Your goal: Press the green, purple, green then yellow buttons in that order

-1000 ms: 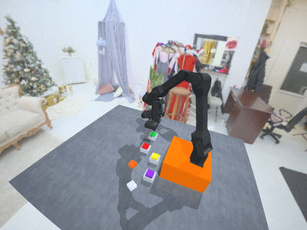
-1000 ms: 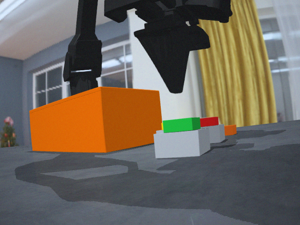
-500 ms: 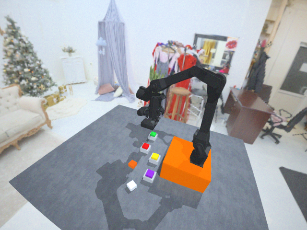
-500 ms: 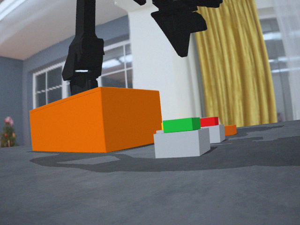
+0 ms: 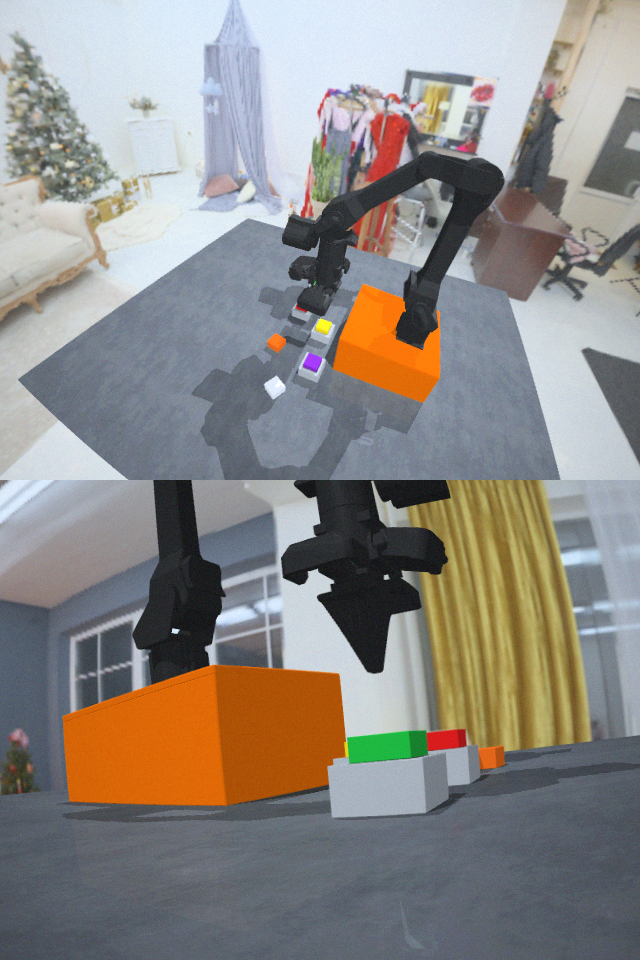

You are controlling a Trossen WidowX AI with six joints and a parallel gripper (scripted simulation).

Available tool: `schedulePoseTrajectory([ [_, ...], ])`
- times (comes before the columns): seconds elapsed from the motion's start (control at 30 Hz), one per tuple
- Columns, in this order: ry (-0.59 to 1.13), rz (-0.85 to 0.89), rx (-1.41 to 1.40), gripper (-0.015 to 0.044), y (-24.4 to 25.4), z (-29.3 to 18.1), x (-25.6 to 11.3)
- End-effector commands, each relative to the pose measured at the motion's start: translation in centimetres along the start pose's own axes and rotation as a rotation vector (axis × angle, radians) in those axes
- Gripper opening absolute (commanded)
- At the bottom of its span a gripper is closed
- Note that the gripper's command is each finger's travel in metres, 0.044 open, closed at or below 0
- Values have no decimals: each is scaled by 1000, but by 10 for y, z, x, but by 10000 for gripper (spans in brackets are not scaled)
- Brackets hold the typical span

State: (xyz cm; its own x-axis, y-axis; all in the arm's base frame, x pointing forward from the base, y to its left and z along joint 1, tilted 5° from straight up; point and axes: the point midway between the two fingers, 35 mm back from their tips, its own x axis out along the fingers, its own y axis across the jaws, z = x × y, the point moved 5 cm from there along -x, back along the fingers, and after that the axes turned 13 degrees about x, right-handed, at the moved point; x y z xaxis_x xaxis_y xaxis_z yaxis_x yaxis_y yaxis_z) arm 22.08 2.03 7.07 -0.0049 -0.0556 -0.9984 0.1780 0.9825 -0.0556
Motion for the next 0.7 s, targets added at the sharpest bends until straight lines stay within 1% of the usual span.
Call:
schedulePoseTrajectory([
  [0.0,31,-8,1,20,-2,-10,30],
  [0.17,31,-8,1,20,-2,-10,33],
  [0.67,31,-8,1,20,-2,-11,57],
])
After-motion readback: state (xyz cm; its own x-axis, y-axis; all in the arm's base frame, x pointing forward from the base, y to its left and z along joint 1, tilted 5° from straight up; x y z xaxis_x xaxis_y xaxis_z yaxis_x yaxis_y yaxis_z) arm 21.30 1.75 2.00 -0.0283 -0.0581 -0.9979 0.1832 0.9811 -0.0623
